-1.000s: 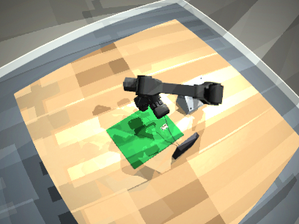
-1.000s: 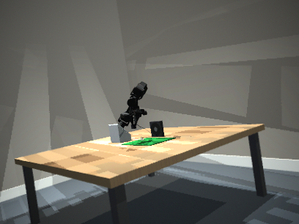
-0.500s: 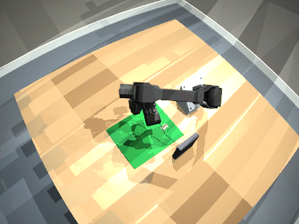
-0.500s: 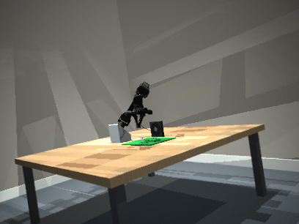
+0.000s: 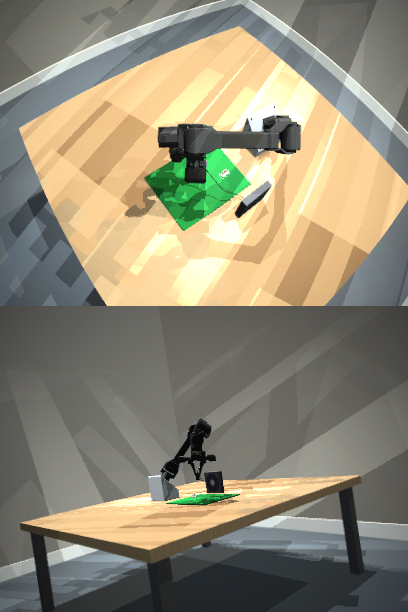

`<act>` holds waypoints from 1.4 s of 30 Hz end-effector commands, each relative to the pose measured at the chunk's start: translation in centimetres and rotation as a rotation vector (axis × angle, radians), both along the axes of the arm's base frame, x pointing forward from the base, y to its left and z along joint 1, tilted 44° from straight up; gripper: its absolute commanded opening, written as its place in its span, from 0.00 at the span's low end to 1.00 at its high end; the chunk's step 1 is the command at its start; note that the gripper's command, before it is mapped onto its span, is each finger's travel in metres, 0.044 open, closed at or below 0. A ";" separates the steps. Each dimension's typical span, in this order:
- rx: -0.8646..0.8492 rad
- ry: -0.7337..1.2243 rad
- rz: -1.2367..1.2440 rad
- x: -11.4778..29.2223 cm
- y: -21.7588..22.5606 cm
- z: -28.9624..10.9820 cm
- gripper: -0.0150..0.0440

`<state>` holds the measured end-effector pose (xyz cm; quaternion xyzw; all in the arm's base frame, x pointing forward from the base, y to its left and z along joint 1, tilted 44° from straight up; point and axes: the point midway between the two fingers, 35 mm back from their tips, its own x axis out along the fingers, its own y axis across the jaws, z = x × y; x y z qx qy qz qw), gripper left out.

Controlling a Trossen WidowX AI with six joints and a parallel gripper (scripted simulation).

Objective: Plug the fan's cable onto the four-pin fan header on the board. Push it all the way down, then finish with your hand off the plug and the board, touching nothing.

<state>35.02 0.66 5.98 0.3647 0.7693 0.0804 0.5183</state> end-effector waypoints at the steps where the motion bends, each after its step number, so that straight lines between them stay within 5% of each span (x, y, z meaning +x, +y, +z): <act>1: -0.013 0.033 -0.081 1.3 0.7 0.8 0.25; 28: -0.034 0.305 -0.512 6.3 6.0 5.2 0.25; 42: -0.108 0.305 -0.521 6.0 6.5 4.7 0.25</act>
